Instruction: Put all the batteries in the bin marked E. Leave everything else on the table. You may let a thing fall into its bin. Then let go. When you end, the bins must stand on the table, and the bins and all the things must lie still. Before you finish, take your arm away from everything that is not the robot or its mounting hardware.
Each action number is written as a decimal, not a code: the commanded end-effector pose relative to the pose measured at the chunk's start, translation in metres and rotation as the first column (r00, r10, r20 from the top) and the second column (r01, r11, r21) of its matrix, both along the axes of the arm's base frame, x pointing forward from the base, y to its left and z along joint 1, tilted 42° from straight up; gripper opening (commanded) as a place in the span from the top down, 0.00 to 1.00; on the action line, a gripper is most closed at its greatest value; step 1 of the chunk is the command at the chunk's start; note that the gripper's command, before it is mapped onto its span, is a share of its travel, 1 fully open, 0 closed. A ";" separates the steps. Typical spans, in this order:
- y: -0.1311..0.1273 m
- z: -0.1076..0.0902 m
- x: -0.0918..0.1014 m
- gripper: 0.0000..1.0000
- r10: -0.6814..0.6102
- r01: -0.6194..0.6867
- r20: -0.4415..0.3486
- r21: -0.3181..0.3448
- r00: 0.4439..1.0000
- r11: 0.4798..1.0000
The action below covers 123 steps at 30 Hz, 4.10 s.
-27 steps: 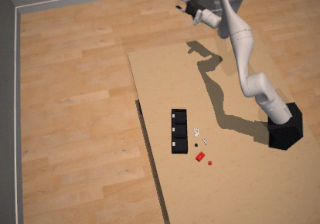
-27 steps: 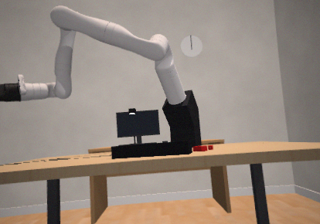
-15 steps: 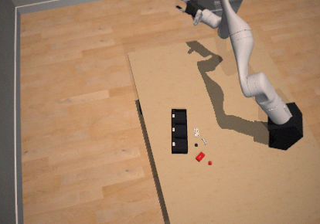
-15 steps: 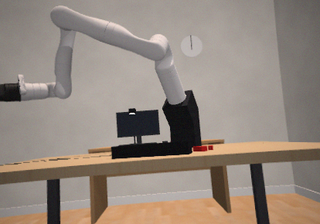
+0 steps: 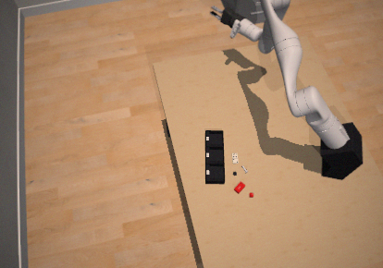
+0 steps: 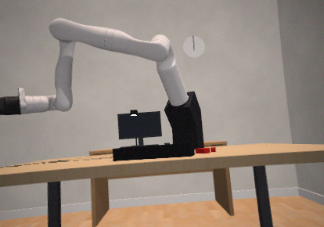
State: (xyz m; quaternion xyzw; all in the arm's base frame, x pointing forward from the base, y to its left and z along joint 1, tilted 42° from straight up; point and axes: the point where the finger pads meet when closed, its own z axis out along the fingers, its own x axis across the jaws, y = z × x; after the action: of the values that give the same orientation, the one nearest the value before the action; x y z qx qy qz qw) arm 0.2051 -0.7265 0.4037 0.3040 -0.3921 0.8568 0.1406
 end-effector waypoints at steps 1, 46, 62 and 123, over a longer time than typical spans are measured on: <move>-0.004 -0.017 0.013 0.69 0.015 -0.015 0.010 0.017 1.000 1.000; 0.097 0.122 0.138 0.69 0.340 -0.340 -0.017 0.009 0.940 0.940; 0.158 0.166 0.182 0.69 0.418 -0.418 -0.054 -0.005 0.907 0.908; 0.483 0.238 0.296 0.69 0.659 -0.773 -0.478 -0.068 0.580 0.631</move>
State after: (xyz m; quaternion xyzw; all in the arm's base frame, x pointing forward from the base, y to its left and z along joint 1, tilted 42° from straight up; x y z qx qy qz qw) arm 0.4980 -0.2642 0.6409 0.5807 -0.0839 0.8022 -0.1105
